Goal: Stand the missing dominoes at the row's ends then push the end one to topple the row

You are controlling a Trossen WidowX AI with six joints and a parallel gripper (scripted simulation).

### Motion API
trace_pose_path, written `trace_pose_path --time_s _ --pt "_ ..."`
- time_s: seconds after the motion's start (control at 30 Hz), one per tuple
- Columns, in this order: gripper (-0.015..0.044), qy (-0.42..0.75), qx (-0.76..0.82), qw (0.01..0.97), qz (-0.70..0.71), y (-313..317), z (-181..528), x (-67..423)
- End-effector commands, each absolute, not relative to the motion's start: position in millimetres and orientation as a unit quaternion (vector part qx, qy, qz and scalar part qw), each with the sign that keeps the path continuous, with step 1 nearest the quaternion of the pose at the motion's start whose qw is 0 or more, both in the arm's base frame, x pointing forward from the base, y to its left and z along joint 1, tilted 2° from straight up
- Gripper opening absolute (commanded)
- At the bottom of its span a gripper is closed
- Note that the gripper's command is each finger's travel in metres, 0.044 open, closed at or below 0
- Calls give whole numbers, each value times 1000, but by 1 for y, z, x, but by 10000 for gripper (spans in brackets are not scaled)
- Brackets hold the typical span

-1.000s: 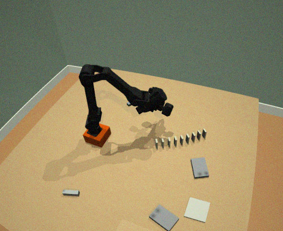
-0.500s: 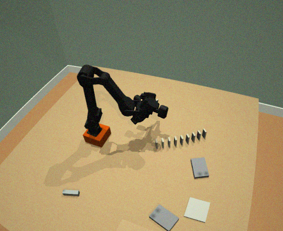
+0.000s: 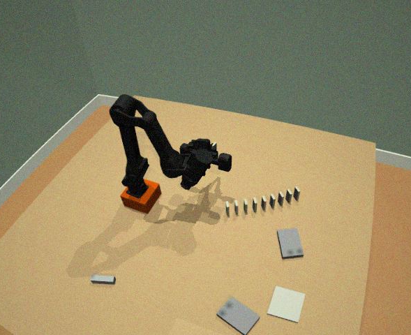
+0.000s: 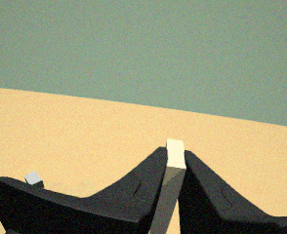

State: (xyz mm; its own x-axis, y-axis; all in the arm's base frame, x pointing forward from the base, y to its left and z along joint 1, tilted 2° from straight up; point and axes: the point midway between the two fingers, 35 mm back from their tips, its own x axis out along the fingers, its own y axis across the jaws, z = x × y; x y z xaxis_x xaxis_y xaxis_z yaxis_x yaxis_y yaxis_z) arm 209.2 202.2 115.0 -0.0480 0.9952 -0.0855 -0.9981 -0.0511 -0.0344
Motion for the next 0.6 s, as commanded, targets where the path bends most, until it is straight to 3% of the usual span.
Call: trace_pose_path --time_s 0.0,0.57 --pt "22 10 -42 686 727 200 117 206" --pt "22 12 -41 686 726 201 112 207"
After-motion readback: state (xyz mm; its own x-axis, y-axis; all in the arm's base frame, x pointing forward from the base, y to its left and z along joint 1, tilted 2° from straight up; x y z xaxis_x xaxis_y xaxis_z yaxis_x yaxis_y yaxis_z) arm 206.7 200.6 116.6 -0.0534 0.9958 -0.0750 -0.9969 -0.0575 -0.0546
